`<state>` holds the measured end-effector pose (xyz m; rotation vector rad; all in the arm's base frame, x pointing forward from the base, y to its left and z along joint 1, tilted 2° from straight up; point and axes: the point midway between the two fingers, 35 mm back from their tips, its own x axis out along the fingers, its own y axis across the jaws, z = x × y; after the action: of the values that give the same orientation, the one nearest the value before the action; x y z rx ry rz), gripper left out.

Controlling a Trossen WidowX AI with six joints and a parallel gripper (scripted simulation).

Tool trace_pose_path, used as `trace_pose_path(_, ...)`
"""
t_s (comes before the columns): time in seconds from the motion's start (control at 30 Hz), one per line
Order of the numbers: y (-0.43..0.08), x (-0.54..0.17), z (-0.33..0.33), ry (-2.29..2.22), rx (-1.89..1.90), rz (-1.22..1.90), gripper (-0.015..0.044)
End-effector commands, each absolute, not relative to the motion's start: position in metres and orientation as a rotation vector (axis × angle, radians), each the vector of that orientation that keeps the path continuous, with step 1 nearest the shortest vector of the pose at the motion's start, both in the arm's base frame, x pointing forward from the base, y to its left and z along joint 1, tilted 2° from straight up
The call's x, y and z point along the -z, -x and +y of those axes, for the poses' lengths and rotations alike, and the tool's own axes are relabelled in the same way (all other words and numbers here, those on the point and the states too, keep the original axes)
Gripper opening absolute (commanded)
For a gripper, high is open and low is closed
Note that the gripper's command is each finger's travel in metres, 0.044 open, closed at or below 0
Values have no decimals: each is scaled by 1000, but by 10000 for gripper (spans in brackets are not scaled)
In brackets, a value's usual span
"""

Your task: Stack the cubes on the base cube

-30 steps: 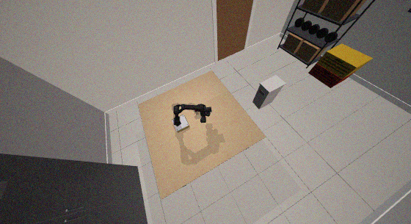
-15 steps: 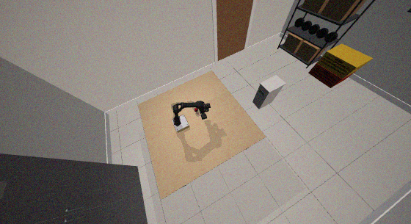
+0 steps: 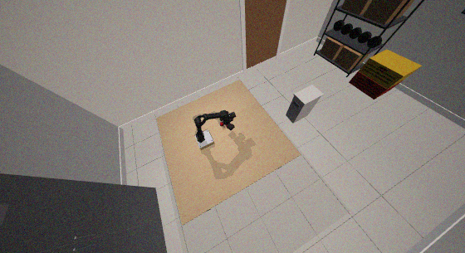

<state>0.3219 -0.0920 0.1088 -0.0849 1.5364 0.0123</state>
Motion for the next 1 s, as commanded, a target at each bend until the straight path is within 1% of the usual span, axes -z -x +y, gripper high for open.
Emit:
trace_pose_path(0.0, -324, -109, -80, 172, -93, 1529, 105)
trace_pose_path(0.97, -320, -100, 10, 774, -688, 1424, 105)
